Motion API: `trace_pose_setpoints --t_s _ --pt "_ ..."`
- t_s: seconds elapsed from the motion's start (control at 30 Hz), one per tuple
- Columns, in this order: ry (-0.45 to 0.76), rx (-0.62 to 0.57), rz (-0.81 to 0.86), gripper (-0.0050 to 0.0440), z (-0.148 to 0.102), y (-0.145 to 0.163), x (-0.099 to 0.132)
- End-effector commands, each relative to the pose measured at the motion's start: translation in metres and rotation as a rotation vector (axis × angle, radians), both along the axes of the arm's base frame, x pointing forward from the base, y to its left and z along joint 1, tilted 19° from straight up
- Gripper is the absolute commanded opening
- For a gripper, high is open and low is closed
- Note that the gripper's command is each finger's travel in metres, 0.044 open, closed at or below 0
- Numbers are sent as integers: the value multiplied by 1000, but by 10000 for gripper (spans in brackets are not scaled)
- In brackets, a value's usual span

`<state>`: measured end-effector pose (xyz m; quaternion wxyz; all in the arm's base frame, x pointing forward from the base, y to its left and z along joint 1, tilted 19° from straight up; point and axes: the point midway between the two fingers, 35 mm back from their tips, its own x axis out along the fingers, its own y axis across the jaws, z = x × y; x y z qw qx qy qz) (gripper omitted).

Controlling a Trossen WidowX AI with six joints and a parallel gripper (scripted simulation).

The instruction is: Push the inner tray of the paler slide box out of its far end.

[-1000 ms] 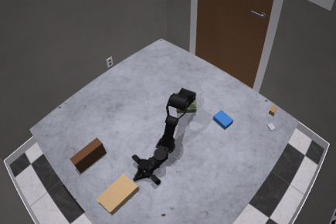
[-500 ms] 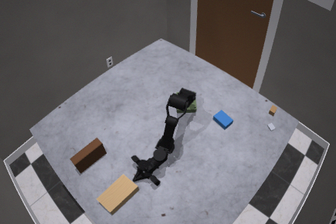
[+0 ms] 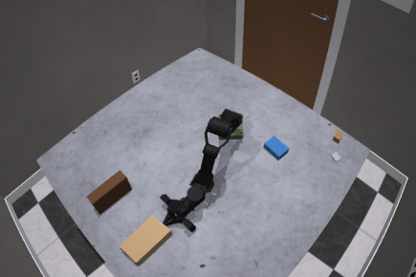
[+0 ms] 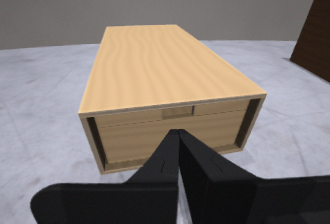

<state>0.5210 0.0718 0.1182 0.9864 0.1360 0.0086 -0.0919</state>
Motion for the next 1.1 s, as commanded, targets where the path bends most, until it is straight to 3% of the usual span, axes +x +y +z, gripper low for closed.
trace_pose_setpoints --t_s 0.0,1.0,1.07 --pt "-16 2 3 -50 8 0 7" --pt "-18 2 3 -50 16 -2 32" --pt "-16 2 6 -50 15 1 23"
